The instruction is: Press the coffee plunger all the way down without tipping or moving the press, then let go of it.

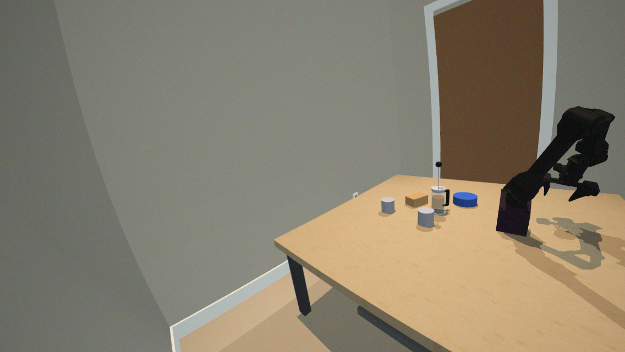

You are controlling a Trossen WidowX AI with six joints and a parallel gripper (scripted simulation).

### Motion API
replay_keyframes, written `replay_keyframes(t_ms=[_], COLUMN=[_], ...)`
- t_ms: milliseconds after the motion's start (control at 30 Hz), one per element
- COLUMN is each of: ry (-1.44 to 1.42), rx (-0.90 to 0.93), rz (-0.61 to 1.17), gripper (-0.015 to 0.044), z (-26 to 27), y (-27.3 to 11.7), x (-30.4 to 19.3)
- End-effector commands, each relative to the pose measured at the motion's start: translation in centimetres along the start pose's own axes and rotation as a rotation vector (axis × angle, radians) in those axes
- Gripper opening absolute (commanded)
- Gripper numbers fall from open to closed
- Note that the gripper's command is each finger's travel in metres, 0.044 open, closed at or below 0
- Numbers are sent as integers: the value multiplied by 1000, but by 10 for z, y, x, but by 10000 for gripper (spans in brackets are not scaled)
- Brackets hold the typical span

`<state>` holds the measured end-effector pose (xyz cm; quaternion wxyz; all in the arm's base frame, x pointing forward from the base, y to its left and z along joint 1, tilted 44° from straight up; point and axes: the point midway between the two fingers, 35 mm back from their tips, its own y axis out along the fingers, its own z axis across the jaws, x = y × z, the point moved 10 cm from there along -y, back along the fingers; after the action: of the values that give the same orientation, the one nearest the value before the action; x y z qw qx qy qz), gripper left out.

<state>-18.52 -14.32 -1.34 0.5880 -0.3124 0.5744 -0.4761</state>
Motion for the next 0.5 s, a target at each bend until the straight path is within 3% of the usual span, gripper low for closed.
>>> replay_keyframes(t_ms=[0,167,467], ry=[-3,-59,-296], rx=[-1,-5,86], rz=[-6,-99,-343], gripper=[426,440,440], z=[1,23,107], y=[-1,-19,-65], x=[1,21,58])
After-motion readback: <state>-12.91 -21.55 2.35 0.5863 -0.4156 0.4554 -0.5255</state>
